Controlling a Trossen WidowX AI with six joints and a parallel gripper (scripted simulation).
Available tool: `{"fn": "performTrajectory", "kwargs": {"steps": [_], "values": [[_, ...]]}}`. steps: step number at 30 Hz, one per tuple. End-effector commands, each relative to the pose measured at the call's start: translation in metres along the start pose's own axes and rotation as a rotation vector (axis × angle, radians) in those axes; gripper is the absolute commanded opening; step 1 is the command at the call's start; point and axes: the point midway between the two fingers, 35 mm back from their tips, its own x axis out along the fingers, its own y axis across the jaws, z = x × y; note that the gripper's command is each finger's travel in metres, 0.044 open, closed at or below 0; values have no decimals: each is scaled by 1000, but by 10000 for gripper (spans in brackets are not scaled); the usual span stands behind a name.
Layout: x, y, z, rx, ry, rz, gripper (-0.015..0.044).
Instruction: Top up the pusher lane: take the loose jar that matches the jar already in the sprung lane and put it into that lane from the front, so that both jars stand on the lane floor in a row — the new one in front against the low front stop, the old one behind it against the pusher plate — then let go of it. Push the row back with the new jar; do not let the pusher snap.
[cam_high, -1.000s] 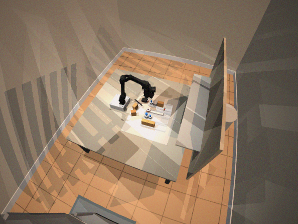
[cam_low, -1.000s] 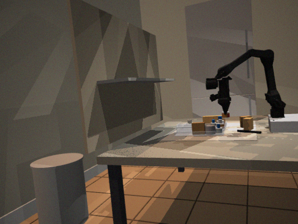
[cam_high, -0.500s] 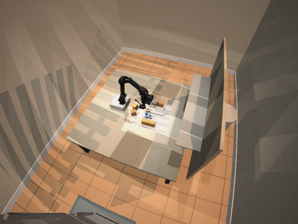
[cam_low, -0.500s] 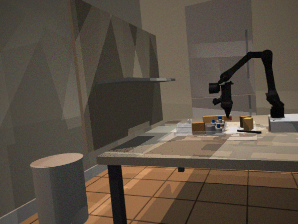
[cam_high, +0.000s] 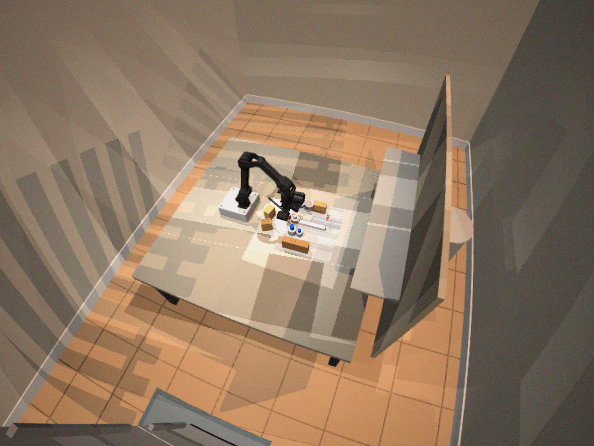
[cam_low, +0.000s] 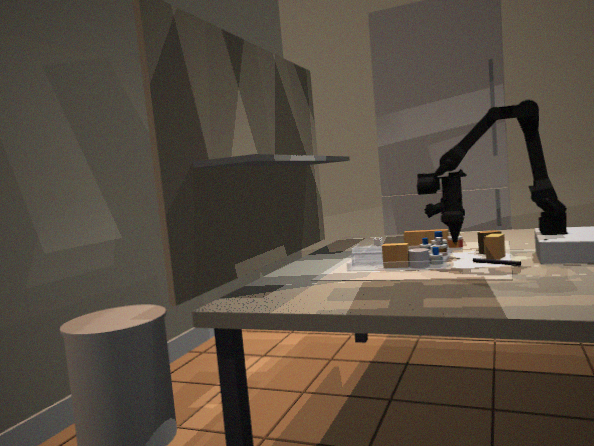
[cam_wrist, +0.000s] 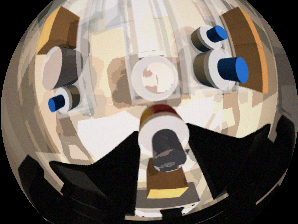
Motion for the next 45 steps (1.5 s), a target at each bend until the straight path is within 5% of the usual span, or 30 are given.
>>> {"fn": "performTrajectory", "kwargs": {"steps": [1, 45], "values": [[1, 0, 1, -3, -2, -2, 0], [0, 0, 22, -3, -4, -2, 0]]}}
